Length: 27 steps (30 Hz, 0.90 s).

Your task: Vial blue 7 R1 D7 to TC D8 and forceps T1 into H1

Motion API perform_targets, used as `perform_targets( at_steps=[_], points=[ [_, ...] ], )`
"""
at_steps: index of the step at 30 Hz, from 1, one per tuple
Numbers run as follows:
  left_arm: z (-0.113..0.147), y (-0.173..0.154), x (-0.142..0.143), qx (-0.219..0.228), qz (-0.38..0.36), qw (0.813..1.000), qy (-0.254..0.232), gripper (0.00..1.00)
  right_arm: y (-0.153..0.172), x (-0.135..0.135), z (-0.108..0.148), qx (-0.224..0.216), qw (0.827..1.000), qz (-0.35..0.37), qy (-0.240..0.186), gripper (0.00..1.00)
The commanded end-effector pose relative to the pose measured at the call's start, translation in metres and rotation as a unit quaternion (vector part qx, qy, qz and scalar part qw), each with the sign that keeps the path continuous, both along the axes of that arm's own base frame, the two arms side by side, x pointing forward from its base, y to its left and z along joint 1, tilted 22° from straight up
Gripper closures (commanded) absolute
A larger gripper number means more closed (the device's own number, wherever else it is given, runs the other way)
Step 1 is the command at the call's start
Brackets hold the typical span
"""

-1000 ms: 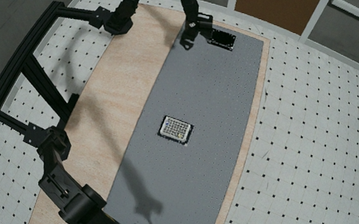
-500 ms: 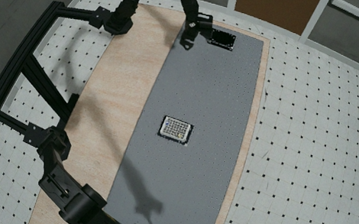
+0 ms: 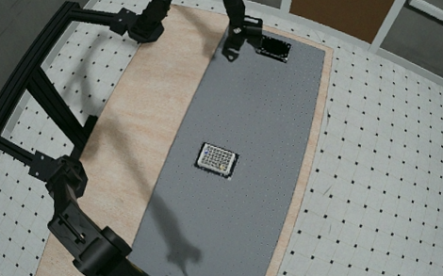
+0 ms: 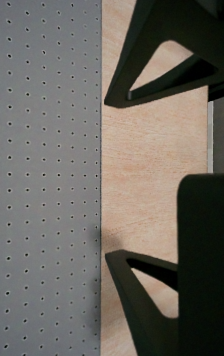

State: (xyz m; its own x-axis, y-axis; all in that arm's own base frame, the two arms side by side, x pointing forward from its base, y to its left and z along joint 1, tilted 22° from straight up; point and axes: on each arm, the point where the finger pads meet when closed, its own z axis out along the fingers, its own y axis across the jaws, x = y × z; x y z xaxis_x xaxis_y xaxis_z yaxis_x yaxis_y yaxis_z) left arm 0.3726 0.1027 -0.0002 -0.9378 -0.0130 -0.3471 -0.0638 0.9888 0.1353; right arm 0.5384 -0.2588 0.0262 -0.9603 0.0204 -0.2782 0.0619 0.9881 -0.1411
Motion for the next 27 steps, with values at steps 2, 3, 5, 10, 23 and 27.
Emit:
perform_targets(
  at_steps=[2,3,5,10,23,27],
  points=[
    [0.0049,0.0006,0.0067,0.003,-0.004,1.000,-0.007,0.00,0.0042,0.0088,-0.0110,0.005,1.000,0.001,0.011,0.93],
    [0.0049,0.0006,0.0067,0.003,-0.004,1.000,-0.007,0.00,0.0041,0.0098,-0.0103,0.005,1.000,0.001,0.010,0.93],
    [0.0049,0.0006,0.0067,0.003,-0.004,1.000,-0.007,0.00,0.0036,0.0113,-0.0087,0.004,1.000,0.001,0.009,0.93],
    [0.0049,0.0006,0.0067,0.003,-0.004,1.000,-0.007,0.00,0.0044,0.0099,-0.0101,0.005,1.000,0.001,0.012,0.93],
    [0.0049,0.0006,0.0067,0.003,-0.004,1.000,-0.007,0.00,0.0052,0.0087,-0.0112,0.006,1.000,0.001,0.015,0.93],
    [0.0049,0.0006,0.0067,0.003,-0.004,1.000,-0.007,0.00,0.0039,0.0116,-0.0086,0.005,1.000,0.001,0.012,0.93]
  ],
)
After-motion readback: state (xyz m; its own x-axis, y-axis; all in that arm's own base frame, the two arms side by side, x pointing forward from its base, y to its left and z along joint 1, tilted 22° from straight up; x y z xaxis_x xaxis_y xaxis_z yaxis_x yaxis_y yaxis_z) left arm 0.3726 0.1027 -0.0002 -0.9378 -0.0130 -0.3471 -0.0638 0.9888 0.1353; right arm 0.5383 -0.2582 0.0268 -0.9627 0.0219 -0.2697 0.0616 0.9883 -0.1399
